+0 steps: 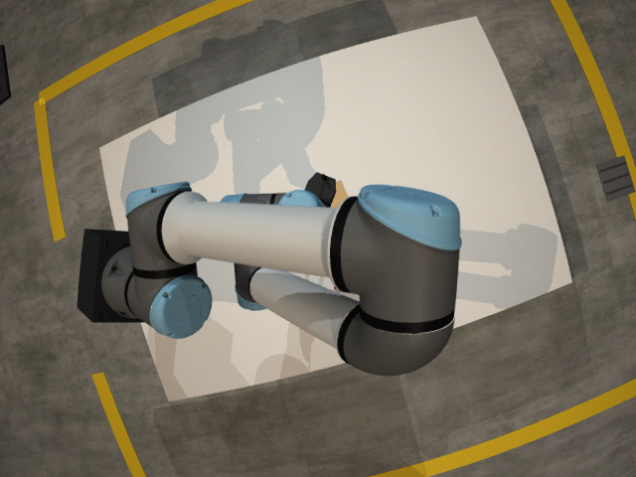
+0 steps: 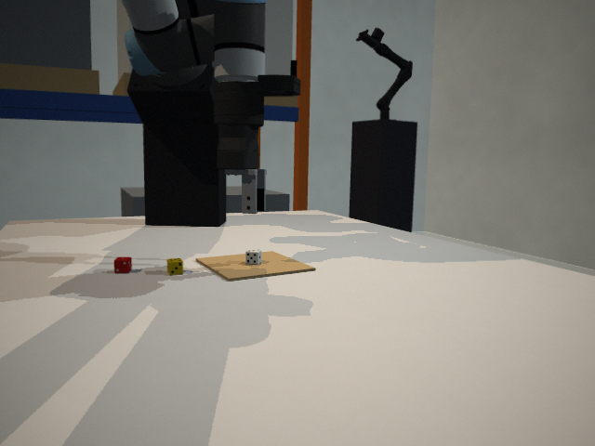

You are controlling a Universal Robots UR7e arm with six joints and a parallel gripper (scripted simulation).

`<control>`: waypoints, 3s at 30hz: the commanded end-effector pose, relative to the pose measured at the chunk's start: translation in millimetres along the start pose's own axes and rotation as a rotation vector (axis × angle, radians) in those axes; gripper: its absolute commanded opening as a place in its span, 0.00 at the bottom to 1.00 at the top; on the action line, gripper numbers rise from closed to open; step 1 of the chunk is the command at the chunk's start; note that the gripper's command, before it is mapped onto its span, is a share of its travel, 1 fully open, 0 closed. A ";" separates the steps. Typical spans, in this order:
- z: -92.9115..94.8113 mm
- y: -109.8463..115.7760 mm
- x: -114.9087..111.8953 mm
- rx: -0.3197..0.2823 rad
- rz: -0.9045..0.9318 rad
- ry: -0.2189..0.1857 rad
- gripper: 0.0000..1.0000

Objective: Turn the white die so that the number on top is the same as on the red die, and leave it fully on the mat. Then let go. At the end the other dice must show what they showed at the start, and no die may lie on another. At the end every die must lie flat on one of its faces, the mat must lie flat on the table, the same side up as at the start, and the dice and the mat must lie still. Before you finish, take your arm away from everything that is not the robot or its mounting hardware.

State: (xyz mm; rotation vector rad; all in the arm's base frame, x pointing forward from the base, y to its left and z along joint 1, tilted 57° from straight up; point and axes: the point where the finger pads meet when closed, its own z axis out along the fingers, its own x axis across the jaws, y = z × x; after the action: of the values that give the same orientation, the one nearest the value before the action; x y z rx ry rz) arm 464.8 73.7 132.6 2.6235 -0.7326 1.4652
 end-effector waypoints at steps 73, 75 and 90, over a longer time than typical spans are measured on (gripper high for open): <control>49.7 -0.1 -0.2 0.001 0.000 0.001 0.70; 50.9 -0.1 -0.2 0.001 0.000 0.001 0.70; 52.5 -0.1 -0.3 0.001 0.000 0.001 0.70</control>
State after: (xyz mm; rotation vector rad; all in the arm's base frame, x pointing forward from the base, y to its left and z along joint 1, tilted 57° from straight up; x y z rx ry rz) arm 506.3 59.8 103.2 2.6234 -0.7326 1.4657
